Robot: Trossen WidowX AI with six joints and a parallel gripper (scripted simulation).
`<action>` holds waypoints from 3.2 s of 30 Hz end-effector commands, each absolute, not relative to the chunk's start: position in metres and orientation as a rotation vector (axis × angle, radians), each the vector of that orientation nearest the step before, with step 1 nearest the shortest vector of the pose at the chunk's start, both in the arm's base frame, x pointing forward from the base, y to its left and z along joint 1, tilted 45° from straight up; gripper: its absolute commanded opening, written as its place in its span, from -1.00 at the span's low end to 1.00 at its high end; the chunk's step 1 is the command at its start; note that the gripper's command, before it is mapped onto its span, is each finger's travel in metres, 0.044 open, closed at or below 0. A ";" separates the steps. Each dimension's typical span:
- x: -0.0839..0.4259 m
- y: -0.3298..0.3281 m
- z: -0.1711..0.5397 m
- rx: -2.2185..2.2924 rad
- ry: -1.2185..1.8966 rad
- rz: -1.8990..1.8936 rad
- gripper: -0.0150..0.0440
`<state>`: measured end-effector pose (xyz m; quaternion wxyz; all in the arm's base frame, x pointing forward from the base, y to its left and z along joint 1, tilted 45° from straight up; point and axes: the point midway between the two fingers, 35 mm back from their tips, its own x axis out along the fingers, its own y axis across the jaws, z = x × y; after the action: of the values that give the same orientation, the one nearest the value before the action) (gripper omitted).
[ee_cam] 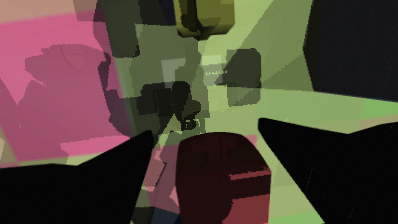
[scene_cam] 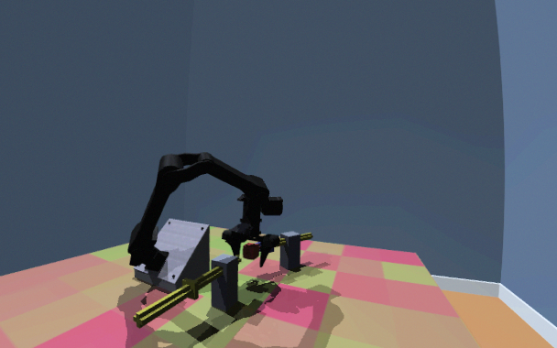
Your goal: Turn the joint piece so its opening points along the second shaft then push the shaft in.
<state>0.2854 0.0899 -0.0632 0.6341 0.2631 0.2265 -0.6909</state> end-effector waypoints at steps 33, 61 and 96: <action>0.298 0.158 0.003 0.384 0.984 -1.260 1.00; 0.295 0.189 0.058 0.138 1.205 -1.010 1.00; 0.286 0.099 0.076 1.077 0.978 -1.381 1.00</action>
<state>0.2867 0.0994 0.0755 0.5418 0.4473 0.4133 -0.5793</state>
